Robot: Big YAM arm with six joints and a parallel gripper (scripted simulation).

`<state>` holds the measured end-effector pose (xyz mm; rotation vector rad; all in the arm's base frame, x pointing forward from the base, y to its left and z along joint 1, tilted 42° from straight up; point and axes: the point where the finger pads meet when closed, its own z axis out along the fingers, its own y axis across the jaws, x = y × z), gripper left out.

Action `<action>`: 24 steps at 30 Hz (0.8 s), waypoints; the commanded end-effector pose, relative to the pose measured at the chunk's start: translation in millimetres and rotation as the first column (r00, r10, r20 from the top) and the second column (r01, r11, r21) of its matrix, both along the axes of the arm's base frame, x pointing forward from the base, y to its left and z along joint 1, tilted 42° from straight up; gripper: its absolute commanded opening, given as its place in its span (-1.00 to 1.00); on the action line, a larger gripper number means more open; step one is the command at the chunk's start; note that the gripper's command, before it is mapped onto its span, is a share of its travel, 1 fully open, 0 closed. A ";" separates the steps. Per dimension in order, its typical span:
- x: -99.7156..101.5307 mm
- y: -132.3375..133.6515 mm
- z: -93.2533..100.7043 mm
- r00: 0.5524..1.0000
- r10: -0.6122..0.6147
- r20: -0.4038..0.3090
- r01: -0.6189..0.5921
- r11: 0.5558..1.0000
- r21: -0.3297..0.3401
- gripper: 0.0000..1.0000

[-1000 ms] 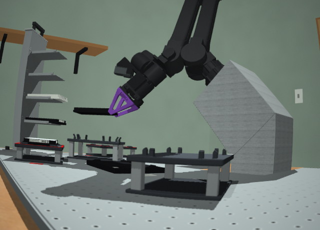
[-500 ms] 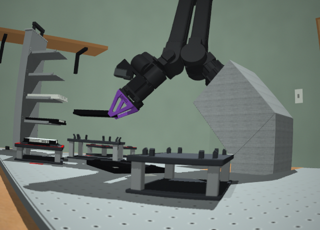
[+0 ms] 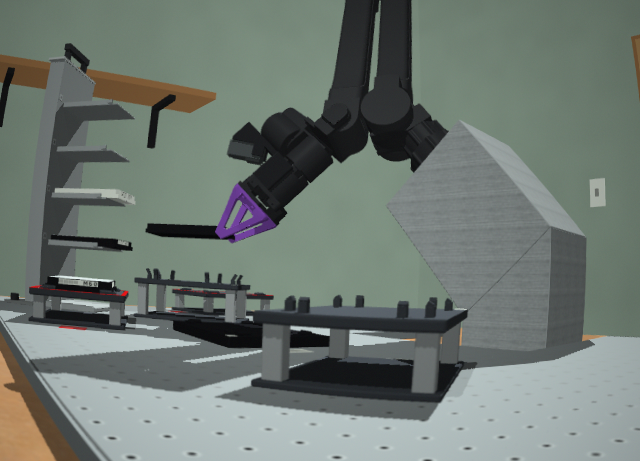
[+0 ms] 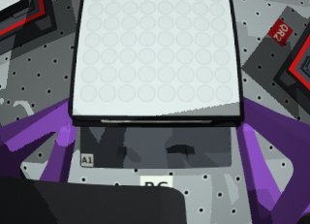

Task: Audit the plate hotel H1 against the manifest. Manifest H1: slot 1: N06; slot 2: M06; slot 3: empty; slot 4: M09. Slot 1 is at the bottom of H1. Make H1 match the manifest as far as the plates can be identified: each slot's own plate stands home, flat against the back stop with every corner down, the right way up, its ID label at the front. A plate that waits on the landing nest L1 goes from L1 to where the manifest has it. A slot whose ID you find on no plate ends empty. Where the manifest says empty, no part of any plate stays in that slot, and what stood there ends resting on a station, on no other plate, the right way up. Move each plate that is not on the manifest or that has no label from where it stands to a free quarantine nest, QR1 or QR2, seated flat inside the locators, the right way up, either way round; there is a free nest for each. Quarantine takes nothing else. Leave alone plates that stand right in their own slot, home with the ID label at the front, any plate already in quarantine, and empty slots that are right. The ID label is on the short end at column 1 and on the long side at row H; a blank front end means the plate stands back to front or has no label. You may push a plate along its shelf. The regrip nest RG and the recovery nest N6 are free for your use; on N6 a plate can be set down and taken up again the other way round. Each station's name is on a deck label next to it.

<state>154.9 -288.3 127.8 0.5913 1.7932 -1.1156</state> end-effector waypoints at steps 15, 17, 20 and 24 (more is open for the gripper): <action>-2.7 -4.1 -4.9 1.000 -0.002 -0.007 0.002 1.000 -0.016 0.72; -0.9 -4.1 -5.4 1.000 0.004 -0.006 -0.004 1.000 -0.016 0.72; -3.1 -6.7 -6.0 1.000 -0.004 -0.006 0.004 1.000 -0.017 0.72; -2.1 -8.0 -7.0 1.000 -0.001 -0.006 0.001 1.000 -0.018 0.72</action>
